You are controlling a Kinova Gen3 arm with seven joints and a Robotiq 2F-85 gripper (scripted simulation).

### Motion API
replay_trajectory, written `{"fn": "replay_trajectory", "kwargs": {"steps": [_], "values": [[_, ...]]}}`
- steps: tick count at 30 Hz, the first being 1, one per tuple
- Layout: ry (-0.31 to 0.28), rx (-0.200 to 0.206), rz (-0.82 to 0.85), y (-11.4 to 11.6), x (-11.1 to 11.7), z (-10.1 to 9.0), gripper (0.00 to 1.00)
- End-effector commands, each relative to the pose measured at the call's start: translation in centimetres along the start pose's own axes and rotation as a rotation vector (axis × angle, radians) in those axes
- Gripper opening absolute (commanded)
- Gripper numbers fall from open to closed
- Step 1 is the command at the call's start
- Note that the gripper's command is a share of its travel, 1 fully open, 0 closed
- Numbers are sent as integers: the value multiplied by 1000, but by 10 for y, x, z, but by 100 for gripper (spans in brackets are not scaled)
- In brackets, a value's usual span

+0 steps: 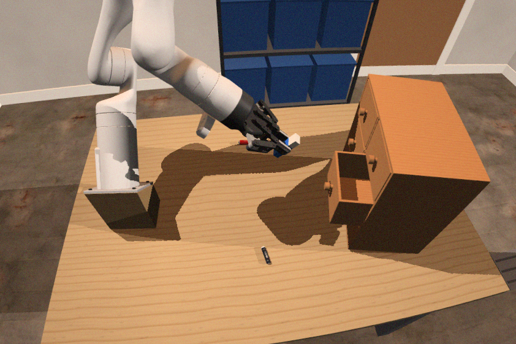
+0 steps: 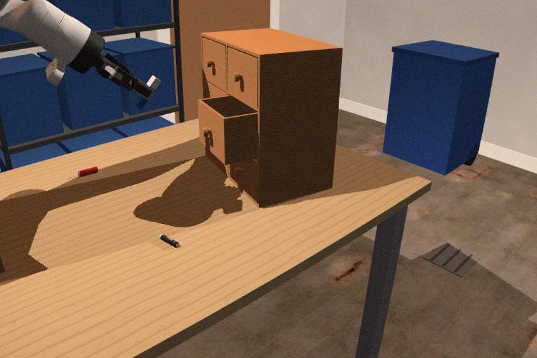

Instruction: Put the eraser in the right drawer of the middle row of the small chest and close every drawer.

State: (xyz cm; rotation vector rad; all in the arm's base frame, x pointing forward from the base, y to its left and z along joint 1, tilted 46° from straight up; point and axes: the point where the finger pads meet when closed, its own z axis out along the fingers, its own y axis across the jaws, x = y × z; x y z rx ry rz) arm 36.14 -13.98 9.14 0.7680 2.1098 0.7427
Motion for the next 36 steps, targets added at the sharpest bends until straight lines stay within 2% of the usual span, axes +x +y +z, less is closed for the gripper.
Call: {"fn": "replay_trajectory", "kwargs": {"steps": [1, 36], "values": [[-2, 0, 4, 0, 1, 0, 19], [-9, 1, 4, -1, -3, 5, 19]]}}
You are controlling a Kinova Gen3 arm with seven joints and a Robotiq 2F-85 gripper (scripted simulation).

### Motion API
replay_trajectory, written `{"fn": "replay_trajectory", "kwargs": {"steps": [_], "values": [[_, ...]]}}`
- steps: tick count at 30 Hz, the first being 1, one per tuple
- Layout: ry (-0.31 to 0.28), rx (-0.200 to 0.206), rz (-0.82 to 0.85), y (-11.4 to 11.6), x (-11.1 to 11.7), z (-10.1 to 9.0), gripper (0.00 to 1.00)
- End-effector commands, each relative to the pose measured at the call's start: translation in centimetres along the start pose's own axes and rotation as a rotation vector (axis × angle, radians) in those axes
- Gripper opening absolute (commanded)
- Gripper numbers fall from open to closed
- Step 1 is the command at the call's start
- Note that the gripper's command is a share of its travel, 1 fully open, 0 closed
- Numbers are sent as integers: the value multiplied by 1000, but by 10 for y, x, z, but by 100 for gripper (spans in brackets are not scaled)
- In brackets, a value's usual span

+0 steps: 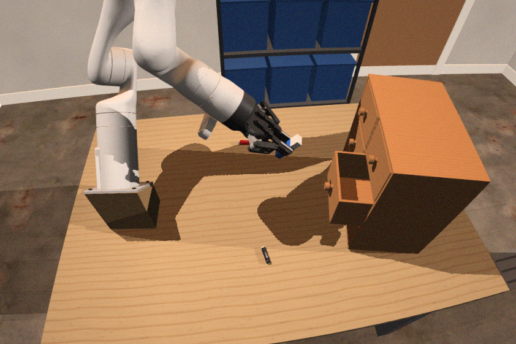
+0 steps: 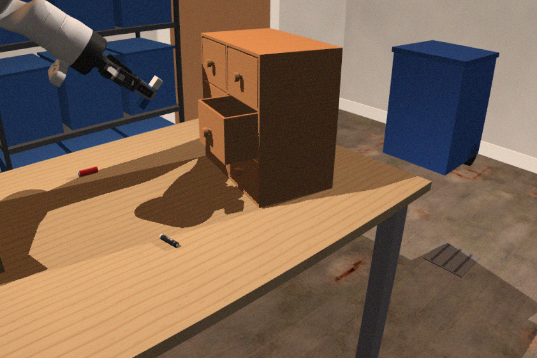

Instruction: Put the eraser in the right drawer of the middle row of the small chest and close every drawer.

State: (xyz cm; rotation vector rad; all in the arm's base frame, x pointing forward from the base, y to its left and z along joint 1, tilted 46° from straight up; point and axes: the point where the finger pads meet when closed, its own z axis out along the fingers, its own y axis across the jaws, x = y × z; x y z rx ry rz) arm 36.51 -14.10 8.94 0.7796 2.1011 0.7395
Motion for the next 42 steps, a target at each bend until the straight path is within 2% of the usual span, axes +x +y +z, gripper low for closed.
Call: {"fn": "replay_trajectory", "kwargs": {"steps": [1, 8, 16, 18, 33, 42], "values": [[0, -1, -4, 1, -1, 1, 19], [0, -1, -4, 1, -11, 13, 19], [0, -1, -4, 1, -29, 34, 19], [0, -1, -4, 1, -29, 34, 19], [0, -1, -4, 1, -68, 80, 19], [0, -1, -4, 1, -82, 97, 19]]}}
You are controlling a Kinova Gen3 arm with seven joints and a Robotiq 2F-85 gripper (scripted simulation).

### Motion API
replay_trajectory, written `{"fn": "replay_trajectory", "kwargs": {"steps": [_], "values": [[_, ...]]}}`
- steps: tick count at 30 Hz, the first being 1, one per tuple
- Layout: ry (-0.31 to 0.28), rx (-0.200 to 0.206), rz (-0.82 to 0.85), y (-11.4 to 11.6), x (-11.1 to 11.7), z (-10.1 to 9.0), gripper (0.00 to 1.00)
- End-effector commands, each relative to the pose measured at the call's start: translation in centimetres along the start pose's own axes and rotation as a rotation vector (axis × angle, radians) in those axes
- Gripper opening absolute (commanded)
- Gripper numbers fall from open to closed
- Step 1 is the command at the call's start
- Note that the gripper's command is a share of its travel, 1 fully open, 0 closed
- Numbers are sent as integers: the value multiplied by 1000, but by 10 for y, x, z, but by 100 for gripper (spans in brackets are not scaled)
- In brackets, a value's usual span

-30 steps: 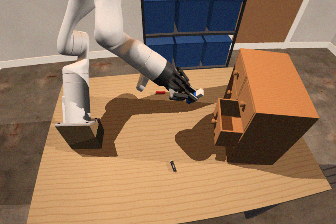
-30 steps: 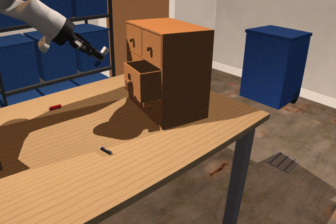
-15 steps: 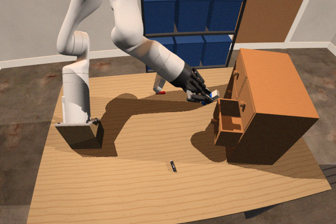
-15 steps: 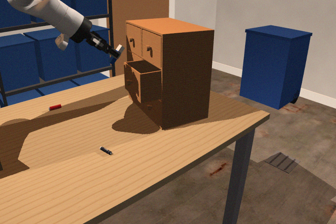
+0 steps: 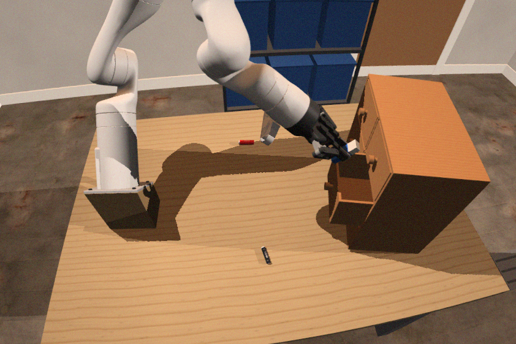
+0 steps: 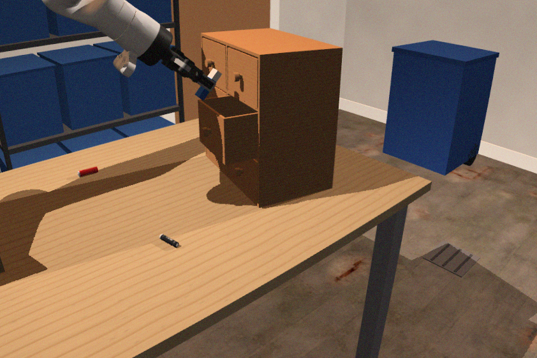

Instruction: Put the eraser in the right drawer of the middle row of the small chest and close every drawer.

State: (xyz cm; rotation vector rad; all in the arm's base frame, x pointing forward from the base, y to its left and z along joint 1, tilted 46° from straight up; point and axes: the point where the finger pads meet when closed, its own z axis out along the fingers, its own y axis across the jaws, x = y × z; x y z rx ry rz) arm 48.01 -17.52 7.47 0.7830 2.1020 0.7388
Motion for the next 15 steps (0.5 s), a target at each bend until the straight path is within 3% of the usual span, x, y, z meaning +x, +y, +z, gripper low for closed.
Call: {"fn": "replay_trajectory", "kwargs": {"steps": [1, 15], "values": [[-1, -3, -6, 1, -5, 7, 19], [-1, -3, -6, 1, -16, 20, 19]]}}
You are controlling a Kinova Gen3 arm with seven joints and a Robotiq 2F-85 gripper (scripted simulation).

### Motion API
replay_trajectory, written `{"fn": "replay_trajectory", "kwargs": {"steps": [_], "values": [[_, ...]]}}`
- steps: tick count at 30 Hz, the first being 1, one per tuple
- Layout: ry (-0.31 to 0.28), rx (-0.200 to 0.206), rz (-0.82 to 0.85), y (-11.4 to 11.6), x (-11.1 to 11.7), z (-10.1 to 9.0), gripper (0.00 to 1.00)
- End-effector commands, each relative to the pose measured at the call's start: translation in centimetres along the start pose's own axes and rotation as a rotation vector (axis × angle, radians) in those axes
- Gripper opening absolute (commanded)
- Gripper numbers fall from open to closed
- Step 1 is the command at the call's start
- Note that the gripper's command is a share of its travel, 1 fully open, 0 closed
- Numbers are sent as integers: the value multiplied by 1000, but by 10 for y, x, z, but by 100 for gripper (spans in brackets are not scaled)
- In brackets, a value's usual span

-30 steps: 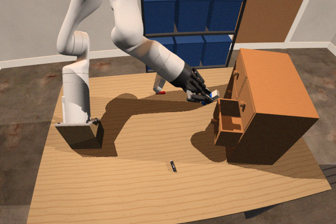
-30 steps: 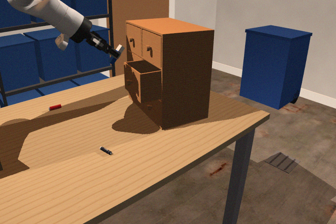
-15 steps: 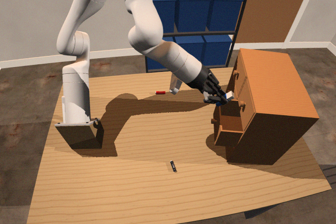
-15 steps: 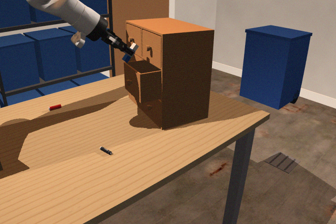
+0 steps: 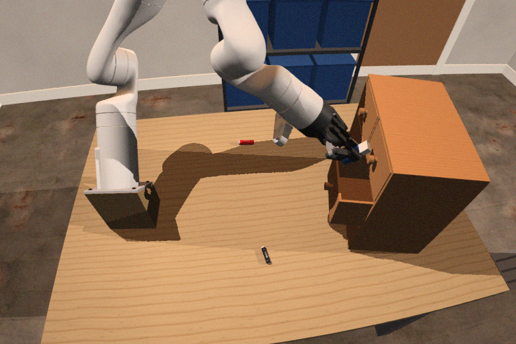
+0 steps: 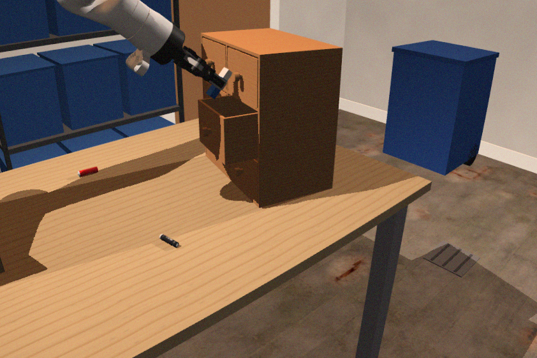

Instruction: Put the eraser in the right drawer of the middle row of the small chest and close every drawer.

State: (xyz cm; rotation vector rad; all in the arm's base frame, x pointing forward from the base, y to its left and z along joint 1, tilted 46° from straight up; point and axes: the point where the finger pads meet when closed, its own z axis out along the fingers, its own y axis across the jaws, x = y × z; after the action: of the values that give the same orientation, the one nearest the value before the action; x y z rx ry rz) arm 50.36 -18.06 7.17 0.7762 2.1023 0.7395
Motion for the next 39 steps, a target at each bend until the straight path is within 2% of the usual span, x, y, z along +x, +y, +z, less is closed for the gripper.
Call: {"fn": "replay_trajectory", "kwargs": {"steps": [1, 29, 39], "values": [[-1, 0, -1, 0, -2, 1, 19], [-1, 0, -1, 0, -2, 2, 19], [-1, 0, -1, 0, -2, 2, 38]]}}
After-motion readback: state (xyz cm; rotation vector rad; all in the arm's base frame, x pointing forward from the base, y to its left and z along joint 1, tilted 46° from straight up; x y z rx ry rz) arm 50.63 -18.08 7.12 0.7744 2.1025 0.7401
